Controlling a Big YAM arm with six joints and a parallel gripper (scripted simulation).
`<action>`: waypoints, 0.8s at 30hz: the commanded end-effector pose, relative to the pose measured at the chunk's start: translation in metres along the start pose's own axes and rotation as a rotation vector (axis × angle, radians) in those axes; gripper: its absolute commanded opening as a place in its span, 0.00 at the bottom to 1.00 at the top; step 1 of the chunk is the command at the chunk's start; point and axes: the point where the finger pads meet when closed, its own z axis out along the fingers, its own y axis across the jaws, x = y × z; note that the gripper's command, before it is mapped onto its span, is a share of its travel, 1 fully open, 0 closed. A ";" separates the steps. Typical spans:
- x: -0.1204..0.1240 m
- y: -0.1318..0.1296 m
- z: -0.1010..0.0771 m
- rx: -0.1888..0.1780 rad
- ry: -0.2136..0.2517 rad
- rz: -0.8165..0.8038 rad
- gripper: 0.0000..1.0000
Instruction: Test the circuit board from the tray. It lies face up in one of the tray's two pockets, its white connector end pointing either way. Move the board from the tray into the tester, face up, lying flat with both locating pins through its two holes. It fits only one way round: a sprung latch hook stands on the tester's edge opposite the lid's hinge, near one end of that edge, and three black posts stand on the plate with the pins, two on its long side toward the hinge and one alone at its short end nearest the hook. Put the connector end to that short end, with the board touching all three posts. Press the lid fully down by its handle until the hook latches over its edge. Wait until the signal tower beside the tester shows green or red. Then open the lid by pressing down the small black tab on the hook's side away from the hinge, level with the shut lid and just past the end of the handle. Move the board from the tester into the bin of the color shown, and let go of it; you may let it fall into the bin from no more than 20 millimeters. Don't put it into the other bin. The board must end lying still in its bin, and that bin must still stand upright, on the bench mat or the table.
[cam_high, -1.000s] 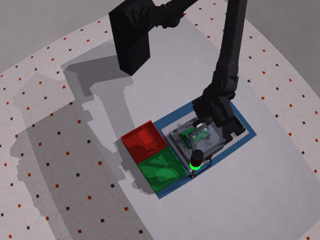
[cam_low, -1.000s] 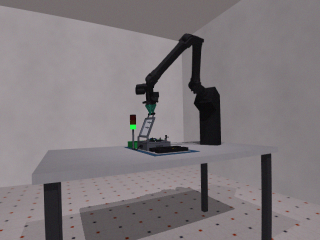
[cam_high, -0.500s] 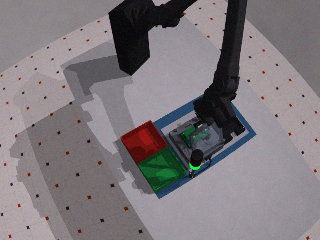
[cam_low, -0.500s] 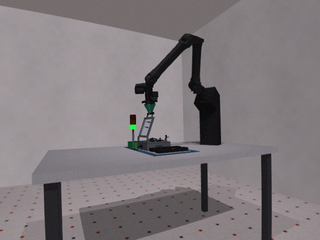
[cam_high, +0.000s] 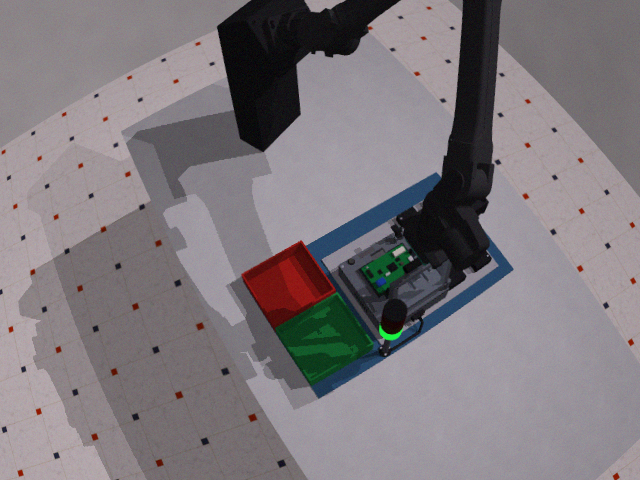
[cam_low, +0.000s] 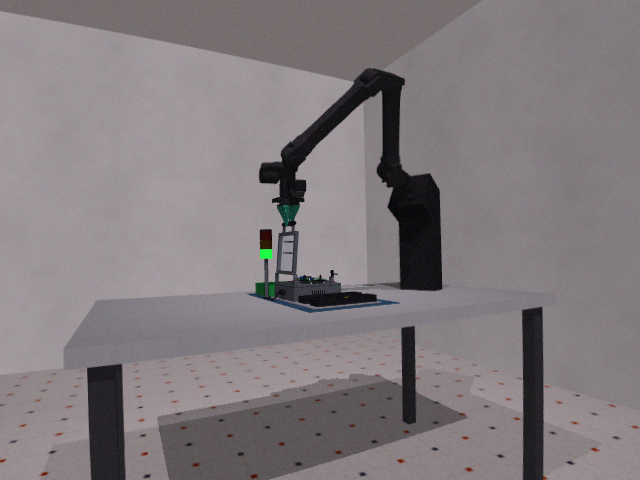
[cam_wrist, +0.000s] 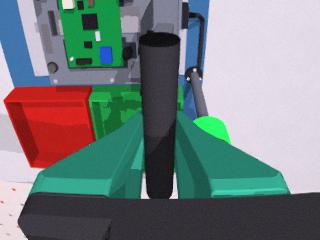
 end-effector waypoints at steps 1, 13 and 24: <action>-0.010 -0.040 -0.001 0.047 -0.023 -0.024 0.00; -0.009 -0.056 0.000 0.043 -0.017 -0.021 0.00; -0.009 -0.064 0.001 0.045 -0.017 -0.022 0.00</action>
